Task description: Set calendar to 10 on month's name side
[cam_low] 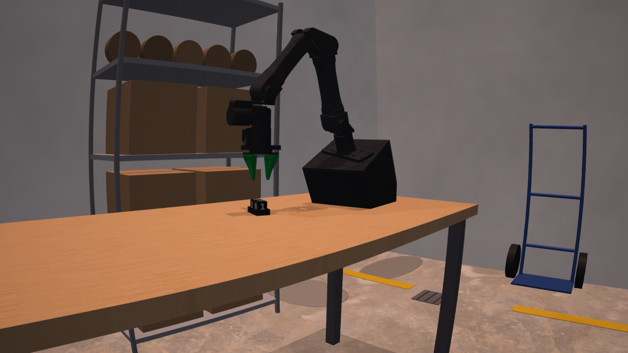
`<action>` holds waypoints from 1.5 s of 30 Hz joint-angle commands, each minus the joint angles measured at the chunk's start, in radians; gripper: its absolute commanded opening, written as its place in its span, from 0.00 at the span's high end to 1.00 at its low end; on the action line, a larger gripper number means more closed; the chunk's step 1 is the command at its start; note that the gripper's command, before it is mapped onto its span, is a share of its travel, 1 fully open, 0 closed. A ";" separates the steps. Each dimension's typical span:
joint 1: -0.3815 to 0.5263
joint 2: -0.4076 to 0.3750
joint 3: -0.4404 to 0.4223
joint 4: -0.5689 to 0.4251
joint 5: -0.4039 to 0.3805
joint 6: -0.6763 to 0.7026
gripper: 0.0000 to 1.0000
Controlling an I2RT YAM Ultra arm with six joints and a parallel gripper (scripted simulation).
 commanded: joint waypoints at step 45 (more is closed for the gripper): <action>0.032 0.139 -0.044 0.197 0.025 0.031 0.55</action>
